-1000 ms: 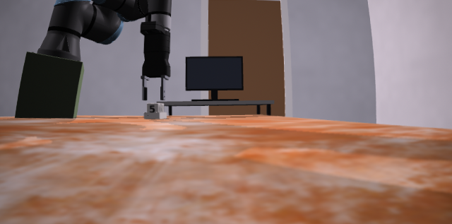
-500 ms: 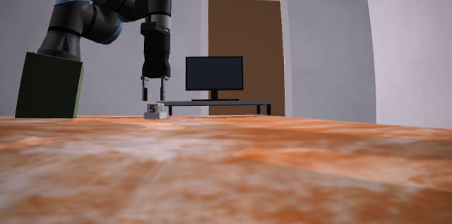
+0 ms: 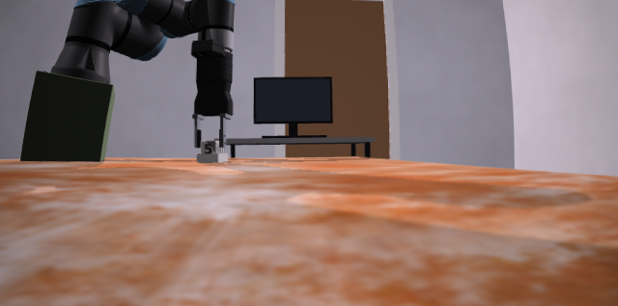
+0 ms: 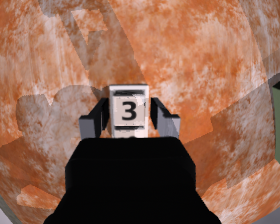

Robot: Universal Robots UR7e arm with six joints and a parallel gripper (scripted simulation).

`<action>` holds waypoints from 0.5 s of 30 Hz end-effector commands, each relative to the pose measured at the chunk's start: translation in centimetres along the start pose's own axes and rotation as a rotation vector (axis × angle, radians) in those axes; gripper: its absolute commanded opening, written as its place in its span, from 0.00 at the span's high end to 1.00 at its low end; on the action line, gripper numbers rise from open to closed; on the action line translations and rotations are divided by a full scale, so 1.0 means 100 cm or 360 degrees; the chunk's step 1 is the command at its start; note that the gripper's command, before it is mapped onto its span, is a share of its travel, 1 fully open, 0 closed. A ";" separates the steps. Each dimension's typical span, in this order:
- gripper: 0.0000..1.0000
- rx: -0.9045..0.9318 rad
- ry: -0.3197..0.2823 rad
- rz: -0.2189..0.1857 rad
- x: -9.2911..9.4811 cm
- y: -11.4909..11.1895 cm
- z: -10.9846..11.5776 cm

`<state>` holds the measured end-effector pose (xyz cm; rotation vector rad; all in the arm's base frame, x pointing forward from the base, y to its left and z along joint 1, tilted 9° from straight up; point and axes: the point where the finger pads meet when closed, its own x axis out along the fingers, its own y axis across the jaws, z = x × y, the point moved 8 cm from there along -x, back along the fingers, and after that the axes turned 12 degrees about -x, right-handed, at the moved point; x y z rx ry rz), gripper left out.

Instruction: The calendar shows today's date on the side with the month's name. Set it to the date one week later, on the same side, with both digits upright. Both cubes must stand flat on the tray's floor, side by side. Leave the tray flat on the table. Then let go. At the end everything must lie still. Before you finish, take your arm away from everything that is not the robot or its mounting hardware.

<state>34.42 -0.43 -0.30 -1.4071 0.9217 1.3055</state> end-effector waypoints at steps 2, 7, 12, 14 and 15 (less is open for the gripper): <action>0.10 0.0000 0.0001 -0.0002 0.007 0.000 0.000; 0.10 0.0000 0.0001 -0.0002 0.009 0.000 0.000; 0.10 0.0000 0.0001 -0.0002 0.009 0.000 0.000; 0.10 0.0000 0.0001 -0.0002 0.009 0.000 0.000; 0.10 0.0000 0.0001 -0.0002 0.009 0.000 0.000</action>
